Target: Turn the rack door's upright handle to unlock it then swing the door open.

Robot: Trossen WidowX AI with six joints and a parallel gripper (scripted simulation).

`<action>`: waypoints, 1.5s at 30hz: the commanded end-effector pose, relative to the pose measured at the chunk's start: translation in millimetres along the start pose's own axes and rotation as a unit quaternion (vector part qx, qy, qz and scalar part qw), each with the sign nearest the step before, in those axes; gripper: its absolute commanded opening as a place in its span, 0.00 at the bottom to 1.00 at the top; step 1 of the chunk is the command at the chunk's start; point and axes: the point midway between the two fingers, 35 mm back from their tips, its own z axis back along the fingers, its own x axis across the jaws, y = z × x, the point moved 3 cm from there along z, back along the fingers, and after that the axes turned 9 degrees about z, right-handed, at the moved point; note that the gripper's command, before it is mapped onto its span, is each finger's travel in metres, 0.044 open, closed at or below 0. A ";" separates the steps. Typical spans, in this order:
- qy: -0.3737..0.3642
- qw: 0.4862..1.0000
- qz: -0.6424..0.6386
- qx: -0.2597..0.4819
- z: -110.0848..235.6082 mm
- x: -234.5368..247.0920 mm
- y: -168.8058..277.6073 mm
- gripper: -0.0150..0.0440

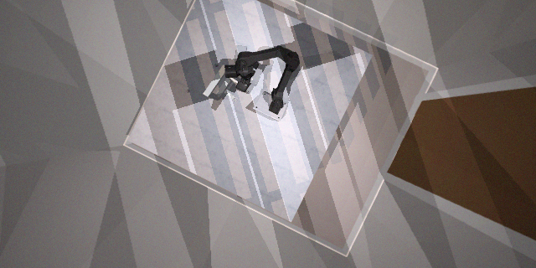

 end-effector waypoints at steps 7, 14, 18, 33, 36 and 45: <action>0.002 1.000 0.009 -0.001 0.1 -1.6 -0.1 0.27; 0.002 1.000 0.009 -0.001 0.1 -1.6 -0.1 0.54; 0.002 1.000 0.009 -0.001 0.1 -1.6 -0.1 0.72; -0.007 0.999 0.027 -0.028 23.3 -2.2 0.8 0.74; -0.009 0.999 0.031 -0.034 28.8 -2.4 1.4 0.74; -0.015 0.997 0.045 -0.053 45.1 -3.1 4.0 0.74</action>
